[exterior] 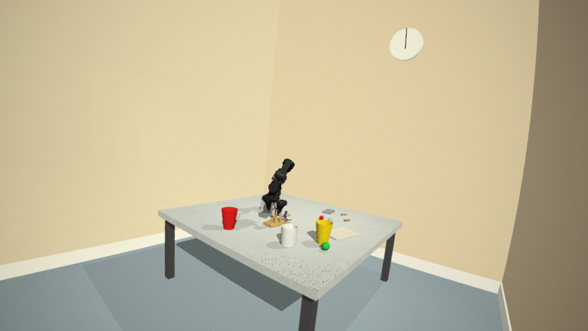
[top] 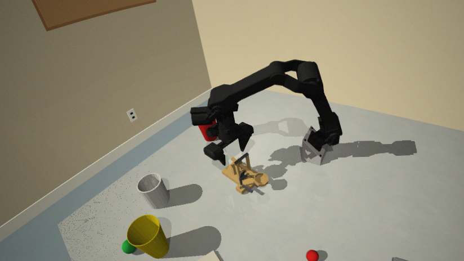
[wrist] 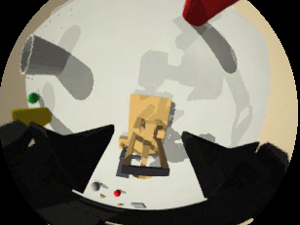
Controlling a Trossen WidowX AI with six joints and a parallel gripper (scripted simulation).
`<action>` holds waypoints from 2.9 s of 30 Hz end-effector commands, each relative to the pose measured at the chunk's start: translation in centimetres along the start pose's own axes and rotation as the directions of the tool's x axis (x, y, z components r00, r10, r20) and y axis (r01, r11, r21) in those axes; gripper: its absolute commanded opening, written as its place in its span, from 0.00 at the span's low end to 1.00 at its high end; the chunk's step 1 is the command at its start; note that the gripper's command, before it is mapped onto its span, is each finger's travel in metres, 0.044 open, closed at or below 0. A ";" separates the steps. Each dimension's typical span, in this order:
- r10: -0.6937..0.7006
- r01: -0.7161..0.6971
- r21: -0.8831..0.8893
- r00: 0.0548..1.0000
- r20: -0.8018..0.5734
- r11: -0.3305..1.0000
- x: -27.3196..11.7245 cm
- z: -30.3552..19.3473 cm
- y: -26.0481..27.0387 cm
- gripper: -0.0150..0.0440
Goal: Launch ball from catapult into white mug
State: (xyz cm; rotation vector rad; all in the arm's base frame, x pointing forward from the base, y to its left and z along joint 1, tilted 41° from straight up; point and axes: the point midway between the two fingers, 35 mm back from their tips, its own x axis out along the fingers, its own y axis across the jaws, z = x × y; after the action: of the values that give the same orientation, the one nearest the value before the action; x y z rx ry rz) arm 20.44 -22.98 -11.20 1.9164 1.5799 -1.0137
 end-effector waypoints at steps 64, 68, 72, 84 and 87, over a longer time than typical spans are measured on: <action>-0.003 0.003 -0.254 1.000 -0.002 0.967 -0.3 0.0 0.0 0.25; -0.003 0.002 -0.385 1.000 -0.003 0.923 -0.3 0.0 0.1 0.25; -0.002 0.000 -0.509 1.000 -0.003 0.861 -0.2 0.0 0.3 0.25; 0.000 -0.005 -0.814 1.000 -0.006 0.581 -0.1 -0.5 1.7 0.25; 0.000 -0.006 -0.858 1.000 -0.007 0.513 -0.1 -1.0 2.4 0.25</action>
State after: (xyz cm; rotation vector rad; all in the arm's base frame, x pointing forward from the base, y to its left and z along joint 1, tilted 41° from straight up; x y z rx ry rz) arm 22.23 -22.70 -11.06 1.2420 1.6370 -0.1535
